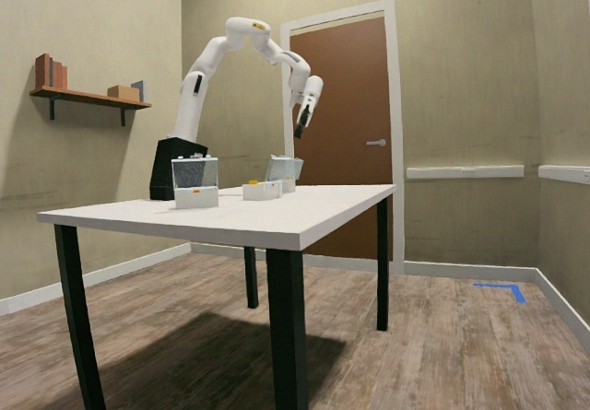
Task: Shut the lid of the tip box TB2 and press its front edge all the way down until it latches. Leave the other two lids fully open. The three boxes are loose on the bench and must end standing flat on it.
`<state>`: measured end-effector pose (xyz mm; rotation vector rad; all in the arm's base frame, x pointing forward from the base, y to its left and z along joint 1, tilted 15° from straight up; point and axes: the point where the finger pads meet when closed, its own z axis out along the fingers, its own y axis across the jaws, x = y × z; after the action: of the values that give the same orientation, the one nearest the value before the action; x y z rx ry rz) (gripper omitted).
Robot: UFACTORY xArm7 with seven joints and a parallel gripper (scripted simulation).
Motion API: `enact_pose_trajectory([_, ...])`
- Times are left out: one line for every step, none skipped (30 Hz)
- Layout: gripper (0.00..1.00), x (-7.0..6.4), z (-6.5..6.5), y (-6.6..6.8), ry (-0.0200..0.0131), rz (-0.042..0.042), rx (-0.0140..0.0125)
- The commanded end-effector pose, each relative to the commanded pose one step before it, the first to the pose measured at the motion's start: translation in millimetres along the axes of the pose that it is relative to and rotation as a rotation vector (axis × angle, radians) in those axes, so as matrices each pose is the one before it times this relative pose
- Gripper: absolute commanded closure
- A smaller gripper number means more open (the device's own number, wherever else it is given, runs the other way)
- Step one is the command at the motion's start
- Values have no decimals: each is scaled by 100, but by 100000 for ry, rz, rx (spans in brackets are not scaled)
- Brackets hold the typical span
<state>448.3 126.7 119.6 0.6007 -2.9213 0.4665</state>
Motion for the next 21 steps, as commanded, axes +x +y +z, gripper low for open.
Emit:
enact_pose_trajectory([0,216,323,-1632,-639,-282,-18])
enact_pose_trajectory([0,151,165,-447,-175,-3262,662])
enact_pose_trajectory([0,167,168,-442,-20,-390,82])
enact_pose_trajectory([0,169,168,-441,1,1,3])
enact_pose_trajectory([0,169,168,-441,1,1,3])
enact_pose_trajectory([0,169,168,-441,1,1,3])
enact_pose_trajectory([0,169,168,-441,1,1,3])
enact_pose_trajectory([0,169,168,-441,1,1,3])
enact_pose_trajectory([0,169,168,-441,1,1,3])
enact_pose_trajectory([0,59,59,-155,0,0,1])
enact_pose_trajectory([0,-1,0,0,0,0,0])
enact_pose_trajectory([0,213,183,-414,-5,-3311,388])
enact_pose_trajectory([0,227,185,-407,0,-584,71])
enact_pose_trajectory([0,229,185,-405,1,1,3])
enact_pose_trajectory([0,230,185,-405,1,1,3])
enact_pose_trajectory([0,0,0,0,0,0,0])
enact_pose_trajectory([0,0,0,0,0,0,0])
enact_pose_trajectory([0,229,185,-406,1,0,2])
enact_pose_trajectory([0,229,185,-405,1,1,3])
enact_pose_trajectory([0,230,185,-405,1,1,3])
enact_pose_trajectory([0,182,147,-321,1,0,2])
